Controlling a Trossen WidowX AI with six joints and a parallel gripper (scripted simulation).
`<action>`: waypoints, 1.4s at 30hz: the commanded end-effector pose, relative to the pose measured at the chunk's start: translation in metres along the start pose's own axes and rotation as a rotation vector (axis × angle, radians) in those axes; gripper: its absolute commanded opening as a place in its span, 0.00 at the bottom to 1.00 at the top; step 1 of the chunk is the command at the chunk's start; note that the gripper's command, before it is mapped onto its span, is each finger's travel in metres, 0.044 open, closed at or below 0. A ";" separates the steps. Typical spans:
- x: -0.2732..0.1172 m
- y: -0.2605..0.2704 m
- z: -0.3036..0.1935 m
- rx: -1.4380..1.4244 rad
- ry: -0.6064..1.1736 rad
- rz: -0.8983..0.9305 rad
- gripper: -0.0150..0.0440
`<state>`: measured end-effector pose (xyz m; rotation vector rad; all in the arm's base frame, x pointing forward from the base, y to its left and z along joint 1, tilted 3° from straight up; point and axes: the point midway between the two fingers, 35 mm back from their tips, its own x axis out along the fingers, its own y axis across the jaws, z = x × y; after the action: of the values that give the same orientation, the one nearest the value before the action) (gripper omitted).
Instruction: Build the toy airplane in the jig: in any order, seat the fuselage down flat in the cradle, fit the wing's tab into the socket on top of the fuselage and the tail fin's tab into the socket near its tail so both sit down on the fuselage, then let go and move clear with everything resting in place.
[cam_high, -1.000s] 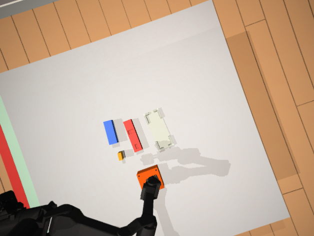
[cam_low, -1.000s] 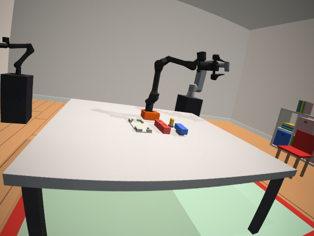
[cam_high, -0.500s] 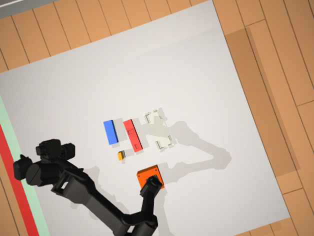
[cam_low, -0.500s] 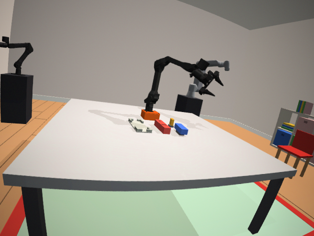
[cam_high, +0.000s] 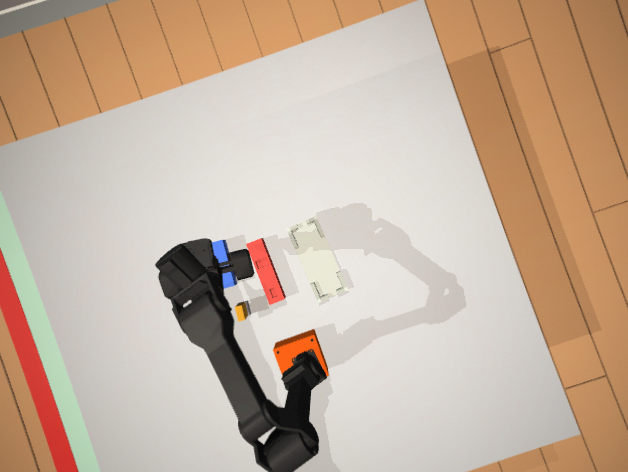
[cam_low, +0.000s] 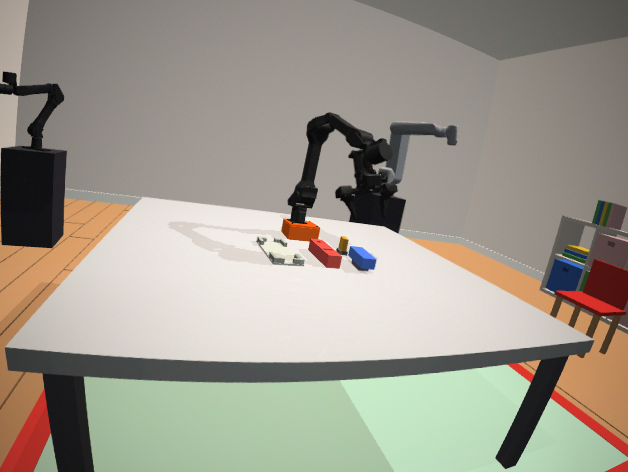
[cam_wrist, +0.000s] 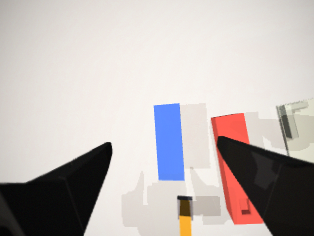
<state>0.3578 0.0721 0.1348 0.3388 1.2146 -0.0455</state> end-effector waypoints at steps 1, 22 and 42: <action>0.004 -0.069 -0.036 -0.105 0.217 -0.159 1.00; 0.046 -0.114 -0.077 -0.160 0.354 -0.209 1.00; 0.069 -0.120 -0.084 -0.160 0.354 -0.209 1.00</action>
<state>0.2839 -0.0075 0.0266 0.0872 1.5731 -0.0722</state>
